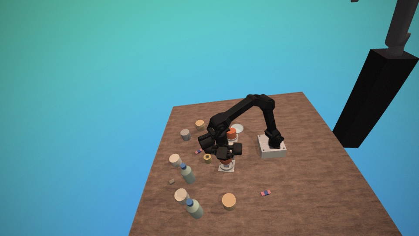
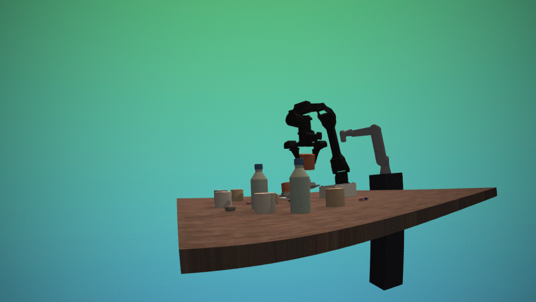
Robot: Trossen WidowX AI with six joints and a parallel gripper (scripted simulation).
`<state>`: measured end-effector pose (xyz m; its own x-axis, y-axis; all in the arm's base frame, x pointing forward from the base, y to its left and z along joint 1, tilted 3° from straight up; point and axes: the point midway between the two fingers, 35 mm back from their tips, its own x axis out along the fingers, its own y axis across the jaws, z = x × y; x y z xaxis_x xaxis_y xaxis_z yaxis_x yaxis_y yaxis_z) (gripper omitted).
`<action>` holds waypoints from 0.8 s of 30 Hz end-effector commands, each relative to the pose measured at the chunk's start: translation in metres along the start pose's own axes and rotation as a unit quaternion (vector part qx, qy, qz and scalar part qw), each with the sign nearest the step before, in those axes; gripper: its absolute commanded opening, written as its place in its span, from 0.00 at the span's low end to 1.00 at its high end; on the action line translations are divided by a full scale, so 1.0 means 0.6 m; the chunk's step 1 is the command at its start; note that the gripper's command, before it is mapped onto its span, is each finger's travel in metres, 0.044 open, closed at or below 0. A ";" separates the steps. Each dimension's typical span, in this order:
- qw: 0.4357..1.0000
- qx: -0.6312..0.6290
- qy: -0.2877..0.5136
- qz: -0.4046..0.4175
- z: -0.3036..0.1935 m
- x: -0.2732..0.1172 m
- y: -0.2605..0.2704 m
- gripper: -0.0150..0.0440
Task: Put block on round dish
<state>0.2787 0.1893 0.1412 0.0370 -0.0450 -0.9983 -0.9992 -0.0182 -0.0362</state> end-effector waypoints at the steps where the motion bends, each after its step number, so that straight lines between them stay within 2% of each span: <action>1: 1.000 0.000 0.000 0.000 0.002 0.002 0.001 0.25; 16: 1.000 0.003 -0.008 -0.001 0.143 0.130 0.140 0.25; 24: 1.000 0.004 -0.009 -0.001 0.159 0.157 0.170 0.25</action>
<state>0.1810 0.2775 0.0446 0.0373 -0.0308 -0.9988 -0.9990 -0.0266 -0.0364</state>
